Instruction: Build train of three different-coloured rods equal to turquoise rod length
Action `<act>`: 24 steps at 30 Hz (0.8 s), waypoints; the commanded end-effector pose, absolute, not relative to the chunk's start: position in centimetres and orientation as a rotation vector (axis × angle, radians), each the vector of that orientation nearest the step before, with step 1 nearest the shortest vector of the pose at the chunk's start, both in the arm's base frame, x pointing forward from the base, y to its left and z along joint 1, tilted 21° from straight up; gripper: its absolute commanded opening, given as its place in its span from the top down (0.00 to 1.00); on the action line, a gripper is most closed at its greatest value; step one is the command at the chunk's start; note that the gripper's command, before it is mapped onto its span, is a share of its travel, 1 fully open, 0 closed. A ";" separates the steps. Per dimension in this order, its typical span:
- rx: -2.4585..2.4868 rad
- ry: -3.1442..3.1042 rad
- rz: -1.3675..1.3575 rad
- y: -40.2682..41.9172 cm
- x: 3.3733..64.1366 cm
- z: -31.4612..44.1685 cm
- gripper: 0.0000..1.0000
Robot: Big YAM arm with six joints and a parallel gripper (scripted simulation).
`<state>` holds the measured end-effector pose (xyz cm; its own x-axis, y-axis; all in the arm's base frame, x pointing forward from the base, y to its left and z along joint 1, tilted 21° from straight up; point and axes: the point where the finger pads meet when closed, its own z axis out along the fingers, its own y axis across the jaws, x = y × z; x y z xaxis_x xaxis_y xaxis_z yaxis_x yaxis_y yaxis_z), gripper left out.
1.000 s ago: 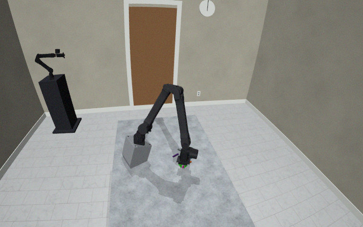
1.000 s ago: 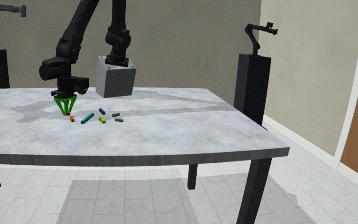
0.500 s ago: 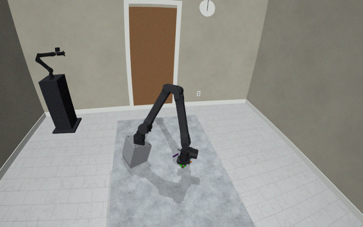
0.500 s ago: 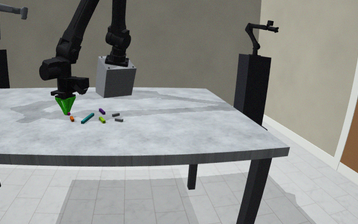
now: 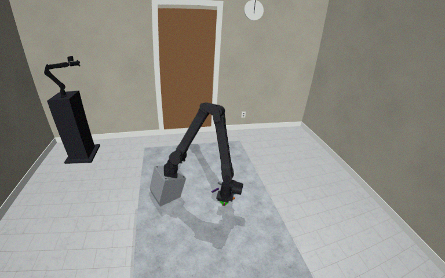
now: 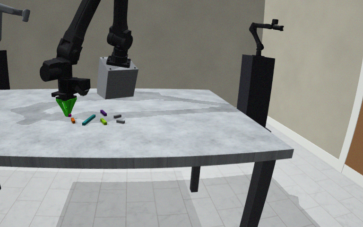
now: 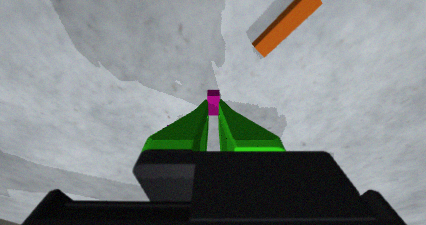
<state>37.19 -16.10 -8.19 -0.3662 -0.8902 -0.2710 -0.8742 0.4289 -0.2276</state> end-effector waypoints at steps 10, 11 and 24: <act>-1.503 2.324 -0.098 -16.6 38.5 -7.5 0.96; -1.502 2.323 -0.101 -16.6 38.4 -7.2 0.96; -1.499 2.317 -0.122 -18.3 36.5 -1.2 0.96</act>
